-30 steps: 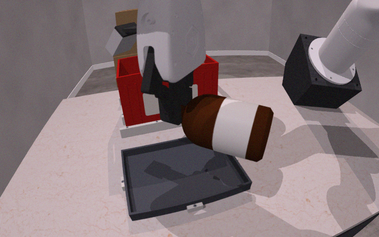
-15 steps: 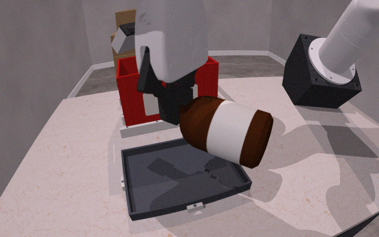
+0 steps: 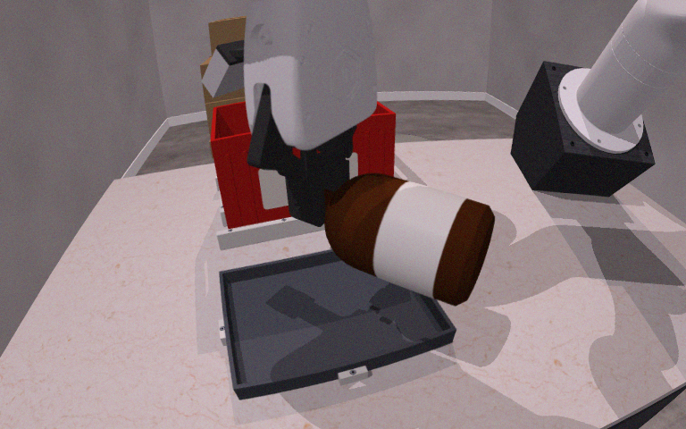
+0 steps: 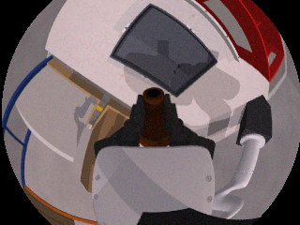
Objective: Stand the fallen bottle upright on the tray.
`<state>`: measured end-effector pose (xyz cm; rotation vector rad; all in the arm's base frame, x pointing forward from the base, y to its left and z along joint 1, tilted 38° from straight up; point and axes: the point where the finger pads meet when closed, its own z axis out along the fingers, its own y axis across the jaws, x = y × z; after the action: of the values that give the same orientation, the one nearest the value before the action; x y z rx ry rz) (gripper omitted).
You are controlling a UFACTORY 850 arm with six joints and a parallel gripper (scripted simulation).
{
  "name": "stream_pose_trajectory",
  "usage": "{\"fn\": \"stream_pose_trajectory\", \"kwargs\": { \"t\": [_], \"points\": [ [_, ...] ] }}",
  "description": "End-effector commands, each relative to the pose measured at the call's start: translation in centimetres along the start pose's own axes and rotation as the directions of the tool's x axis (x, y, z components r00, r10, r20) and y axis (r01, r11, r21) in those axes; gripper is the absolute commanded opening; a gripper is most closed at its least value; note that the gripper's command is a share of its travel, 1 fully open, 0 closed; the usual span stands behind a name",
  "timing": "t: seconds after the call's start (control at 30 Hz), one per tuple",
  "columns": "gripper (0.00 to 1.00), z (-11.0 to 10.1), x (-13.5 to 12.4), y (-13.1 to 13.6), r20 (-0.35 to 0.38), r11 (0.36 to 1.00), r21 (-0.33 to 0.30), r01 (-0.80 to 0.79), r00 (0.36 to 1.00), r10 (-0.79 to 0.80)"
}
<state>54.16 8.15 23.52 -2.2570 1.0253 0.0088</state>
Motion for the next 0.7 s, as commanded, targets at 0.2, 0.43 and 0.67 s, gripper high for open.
{"fn": "stream_pose_trajectory", "kwargs": {
  "t": [0.2,0.43,0.67],
  "points": [
    [0.0,-0.04,0.03,-0.1,-0.011,1.0,0.002,0.001,1.0,-0.001],
    [0.0,-0.02,-0.01,-0.17,-0.038,1.0,0.004,0.002,0.999,-0.002],
    [0.0,-0.01,-0.08,-0.23,-0.085,1.0,0.005,0.003,0.996,-0.002]
  ]
}}
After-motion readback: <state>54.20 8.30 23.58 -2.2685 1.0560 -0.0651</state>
